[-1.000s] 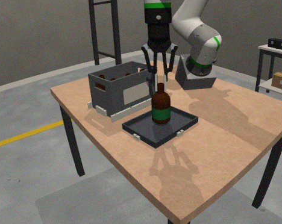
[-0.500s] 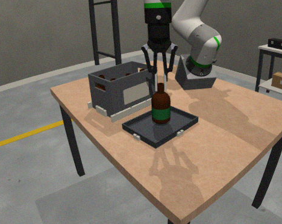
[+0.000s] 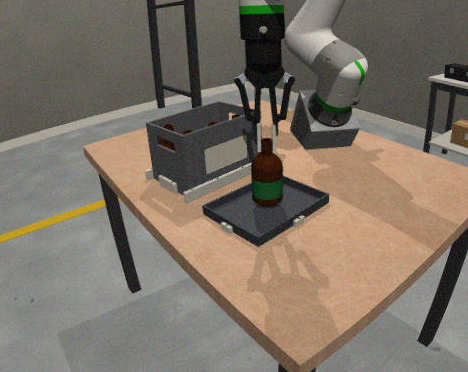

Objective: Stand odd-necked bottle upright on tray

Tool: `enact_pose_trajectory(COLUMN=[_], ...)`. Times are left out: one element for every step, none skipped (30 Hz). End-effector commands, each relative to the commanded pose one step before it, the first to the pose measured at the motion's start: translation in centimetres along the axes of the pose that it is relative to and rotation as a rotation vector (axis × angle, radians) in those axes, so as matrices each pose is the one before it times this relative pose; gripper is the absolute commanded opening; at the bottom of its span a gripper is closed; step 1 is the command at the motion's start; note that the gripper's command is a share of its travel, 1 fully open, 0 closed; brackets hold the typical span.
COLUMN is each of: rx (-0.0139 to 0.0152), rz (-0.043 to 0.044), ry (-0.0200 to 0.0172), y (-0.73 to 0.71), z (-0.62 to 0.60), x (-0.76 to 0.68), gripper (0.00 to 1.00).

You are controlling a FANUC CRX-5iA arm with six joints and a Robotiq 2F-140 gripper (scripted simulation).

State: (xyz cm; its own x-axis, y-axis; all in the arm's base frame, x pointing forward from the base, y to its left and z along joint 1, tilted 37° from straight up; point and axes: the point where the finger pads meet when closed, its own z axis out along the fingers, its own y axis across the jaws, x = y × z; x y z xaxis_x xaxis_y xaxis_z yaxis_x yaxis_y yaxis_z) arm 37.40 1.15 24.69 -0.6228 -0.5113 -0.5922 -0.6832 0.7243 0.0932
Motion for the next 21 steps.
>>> enact_pose_trajectory(rx=[0.00129,0.00000,0.00000,0.00000,0.00000,0.00000,0.00000,0.00000,0.00000,0.00000,0.00000,0.00000,0.00000,0.00000,0.00000,0.00000,0.00000,0.00000,0.00000,0.00000,0.00000], rz=[-0.00038,0.00000,0.00000,0.00000,0.00000,0.00000,0.00000,0.00000,0.00000,0.00000,0.00000,0.00000,0.00000,0.00000,0.00000,0.00000,0.00000,0.00000,0.00000,0.00000,0.00000], ry=[-0.00034,0.00000,0.00000,0.00000,0.00000,0.00000,0.00000,0.00000,0.00000,0.00000,0.00000,0.00000,0.00000,0.00000,0.00000,0.00000,0.00000,0.00000,0.00000,0.00000,0.00000], y=[-0.040,0.000,0.000,0.000,0.000,0.000,0.000,0.000,0.000,-0.001,-0.001,-0.001,-0.001,0.000,0.000,0.000,0.000,0.000,0.000,0.000,0.000], z=[0.002,0.029,0.031,0.033,0.035,0.037,0.039,0.040,0.042,0.044,0.045,0.046,0.047,0.000,0.000,0.048,0.048,0.049,0.049,0.050,0.050], x=[-0.019,0.000,0.000,0.000,0.000,0.000,0.000,0.000,0.000,-0.001,-0.001,-0.001,-0.001,0.000,0.000,-0.001,-0.001,-0.001,-0.001,0.000,-0.001], gripper=[0.10,0.10,0.10,0.10,0.10,0.10,0.10,0.10,0.10,0.10,0.10,0.10,0.10,0.10,0.10,0.10,0.10,0.10,0.10,0.10,0.10])
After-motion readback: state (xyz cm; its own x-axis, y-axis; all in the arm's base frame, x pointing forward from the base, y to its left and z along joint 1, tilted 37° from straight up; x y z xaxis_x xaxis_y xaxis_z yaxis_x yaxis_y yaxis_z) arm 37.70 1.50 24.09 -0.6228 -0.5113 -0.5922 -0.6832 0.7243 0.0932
